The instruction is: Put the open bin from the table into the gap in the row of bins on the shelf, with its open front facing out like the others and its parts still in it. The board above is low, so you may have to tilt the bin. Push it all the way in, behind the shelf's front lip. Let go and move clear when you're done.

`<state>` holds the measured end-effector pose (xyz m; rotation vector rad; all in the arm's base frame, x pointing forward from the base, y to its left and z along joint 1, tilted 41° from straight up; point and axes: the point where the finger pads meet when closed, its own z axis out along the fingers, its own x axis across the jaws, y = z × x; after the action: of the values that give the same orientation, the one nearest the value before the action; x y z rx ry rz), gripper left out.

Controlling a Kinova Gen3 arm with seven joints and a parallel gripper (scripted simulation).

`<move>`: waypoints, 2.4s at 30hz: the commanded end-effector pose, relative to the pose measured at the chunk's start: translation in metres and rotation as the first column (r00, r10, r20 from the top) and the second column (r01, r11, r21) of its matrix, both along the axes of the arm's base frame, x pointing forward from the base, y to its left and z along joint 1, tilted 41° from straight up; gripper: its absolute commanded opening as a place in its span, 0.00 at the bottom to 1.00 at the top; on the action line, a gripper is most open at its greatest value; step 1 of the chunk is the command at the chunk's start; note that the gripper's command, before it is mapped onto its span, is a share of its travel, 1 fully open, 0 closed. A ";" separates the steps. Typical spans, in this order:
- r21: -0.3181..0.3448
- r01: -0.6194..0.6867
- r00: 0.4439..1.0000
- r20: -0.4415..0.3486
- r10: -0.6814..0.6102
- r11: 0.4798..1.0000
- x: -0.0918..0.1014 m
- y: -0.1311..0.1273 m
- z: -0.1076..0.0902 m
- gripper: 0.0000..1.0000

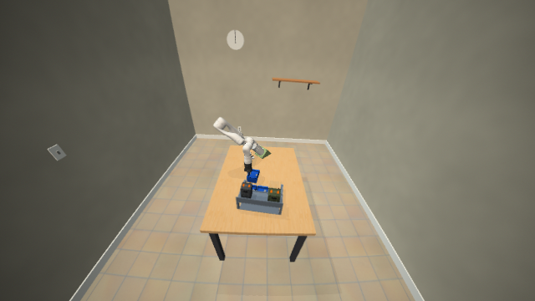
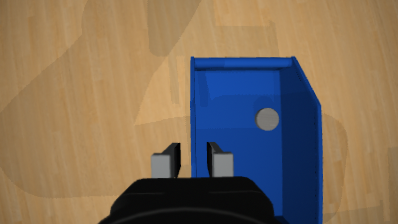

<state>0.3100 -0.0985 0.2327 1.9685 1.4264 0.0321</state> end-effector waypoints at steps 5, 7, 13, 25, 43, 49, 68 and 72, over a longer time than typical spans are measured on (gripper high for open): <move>0.000 -0.001 1.000 0.000 0.001 1.000 0.000 0.000 0.000 0.55; 0.000 -0.001 1.000 0.000 0.001 1.000 0.000 0.000 0.000 0.55; 0.000 -0.001 1.000 0.000 0.001 1.000 0.000 0.000 0.000 0.55; 0.000 -0.001 1.000 0.000 0.001 1.000 0.000 0.000 0.000 0.00; 0.000 -0.001 1.000 0.000 0.001 1.000 0.000 0.000 0.000 0.00; 0.000 -0.001 1.000 0.000 0.001 1.000 0.000 0.000 0.000 0.00; 0.000 -0.001 1.000 0.000 0.001 1.000 0.000 0.000 0.000 0.00; 0.000 -0.001 1.000 0.000 0.001 1.000 0.000 0.000 0.000 0.00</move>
<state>0.3100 -0.0985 0.2327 1.9685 1.4264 0.0321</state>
